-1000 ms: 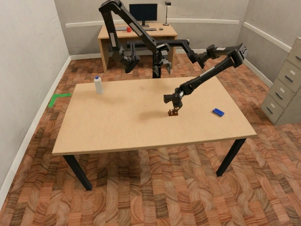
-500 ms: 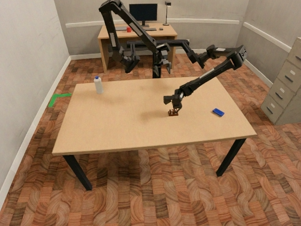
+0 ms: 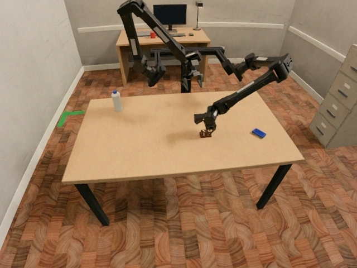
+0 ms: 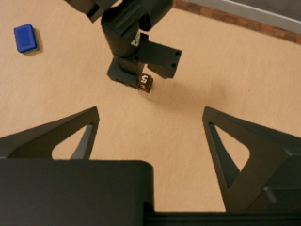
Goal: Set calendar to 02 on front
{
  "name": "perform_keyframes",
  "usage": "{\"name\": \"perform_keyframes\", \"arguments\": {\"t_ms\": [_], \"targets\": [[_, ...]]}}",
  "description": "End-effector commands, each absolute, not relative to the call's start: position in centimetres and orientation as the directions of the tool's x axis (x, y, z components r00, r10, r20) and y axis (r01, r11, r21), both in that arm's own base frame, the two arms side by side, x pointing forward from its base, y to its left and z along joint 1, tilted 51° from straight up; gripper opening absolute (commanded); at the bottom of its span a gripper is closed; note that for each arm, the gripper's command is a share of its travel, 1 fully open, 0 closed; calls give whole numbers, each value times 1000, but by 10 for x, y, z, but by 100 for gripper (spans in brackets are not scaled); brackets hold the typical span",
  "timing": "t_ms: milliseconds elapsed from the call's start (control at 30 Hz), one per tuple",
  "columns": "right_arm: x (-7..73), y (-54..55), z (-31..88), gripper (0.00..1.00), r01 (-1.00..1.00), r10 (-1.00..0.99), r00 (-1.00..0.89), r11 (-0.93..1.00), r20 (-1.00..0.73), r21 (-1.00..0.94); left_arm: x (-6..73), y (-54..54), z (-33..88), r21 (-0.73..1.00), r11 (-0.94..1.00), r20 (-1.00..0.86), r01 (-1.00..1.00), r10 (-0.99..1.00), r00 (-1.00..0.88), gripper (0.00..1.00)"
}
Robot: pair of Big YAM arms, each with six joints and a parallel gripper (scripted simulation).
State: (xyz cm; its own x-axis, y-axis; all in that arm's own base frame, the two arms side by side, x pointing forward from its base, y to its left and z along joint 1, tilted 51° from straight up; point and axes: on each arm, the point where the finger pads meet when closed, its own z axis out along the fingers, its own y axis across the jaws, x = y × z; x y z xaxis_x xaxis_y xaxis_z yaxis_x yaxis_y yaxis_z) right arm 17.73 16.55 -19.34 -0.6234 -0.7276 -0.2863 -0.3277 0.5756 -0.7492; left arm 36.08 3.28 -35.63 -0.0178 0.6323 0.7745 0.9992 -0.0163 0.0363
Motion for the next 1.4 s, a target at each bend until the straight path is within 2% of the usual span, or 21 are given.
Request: {"name": "perform_keyframes", "arguments": {"t_ms": [0,467,500,667,800,1100,1200,1367], "targets": [[181,178,-196,100,-313,-713,-627,601,-316,-736,373,28,-345,58,-10,770,998,637,-38,55],[181,178,-196,100,-313,-713,-627,601,-316,-736,369,8,-328,42,-32,772,999,635,-12,55],[181,178,-196,100,-313,-713,-627,601,-316,-736,363,9,-328,37,-32,773,999,634,-9,64],[181,178,-196,100,-313,-713,-627,601,-316,-736,353,-15,-307,37,-31,774,999,633,-9,64],[181,178,-196,100,-313,-713,-627,601,-316,-736,377,-50,-291,87,-29,757,996,651,-47,64],[181,178,-196,100,-313,-713,-627,601,-316,-736,355,-23,-309,36,2,777,999,629,-29,64],[181,178,-196,100,-313,-713,-627,601,-316,-736,360,-25,-305,96,24,757,995,647,-88,98],[181,178,-196,100,-313,-713,-627,601,-316,-736,368,-29,-303,280,113,638,953,720,-273,100]]}}
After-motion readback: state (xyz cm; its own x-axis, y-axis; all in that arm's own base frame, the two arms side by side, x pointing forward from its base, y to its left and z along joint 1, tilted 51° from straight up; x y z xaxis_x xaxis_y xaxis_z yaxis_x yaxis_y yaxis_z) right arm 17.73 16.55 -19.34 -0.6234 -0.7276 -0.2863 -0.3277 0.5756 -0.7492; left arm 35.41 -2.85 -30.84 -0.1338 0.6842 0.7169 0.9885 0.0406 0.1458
